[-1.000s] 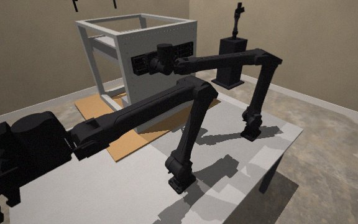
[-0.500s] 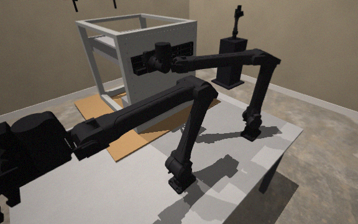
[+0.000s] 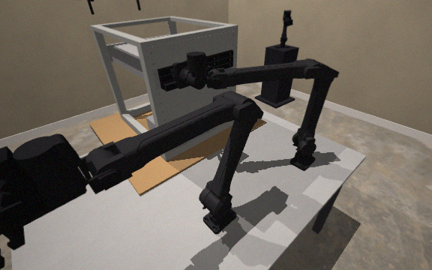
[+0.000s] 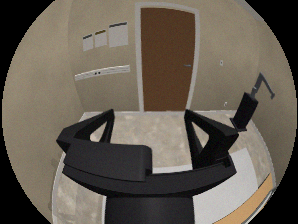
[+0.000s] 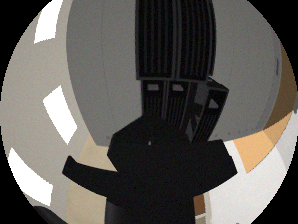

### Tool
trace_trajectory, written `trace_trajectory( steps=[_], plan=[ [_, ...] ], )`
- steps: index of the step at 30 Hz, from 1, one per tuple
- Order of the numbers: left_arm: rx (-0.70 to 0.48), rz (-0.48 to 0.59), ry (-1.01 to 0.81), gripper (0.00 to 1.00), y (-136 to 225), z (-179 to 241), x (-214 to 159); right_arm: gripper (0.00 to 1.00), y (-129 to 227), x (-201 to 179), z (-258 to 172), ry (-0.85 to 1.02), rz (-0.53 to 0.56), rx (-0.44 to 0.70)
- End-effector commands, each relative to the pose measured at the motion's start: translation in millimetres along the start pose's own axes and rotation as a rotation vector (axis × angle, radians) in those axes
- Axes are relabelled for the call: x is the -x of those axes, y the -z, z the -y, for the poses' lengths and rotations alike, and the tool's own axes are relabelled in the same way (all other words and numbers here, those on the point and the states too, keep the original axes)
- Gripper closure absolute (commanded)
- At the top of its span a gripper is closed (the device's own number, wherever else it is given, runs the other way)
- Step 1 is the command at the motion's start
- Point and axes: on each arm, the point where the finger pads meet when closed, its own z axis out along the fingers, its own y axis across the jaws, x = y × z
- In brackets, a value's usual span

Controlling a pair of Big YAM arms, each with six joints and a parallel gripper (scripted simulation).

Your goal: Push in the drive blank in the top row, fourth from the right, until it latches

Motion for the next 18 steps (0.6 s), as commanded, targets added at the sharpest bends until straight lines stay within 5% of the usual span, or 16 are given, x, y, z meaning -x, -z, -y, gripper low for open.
trace_trajectory(
  steps=[1,12,18],
  plan=[
    [0.005,0.047,0.016,0.00,4,-2,19,1.00,12,-4,-7,-0.020,-0.010,0.008],
    [0.005,0.047,0.016,0.00,4,-2,19,1.00,99,2,-15,-0.042,-0.010,0.017],
    [0.005,0.047,0.016,0.00,4,-2,19,1.00,95,-3,-2,-0.009,0.012,0.002]
  ],
)
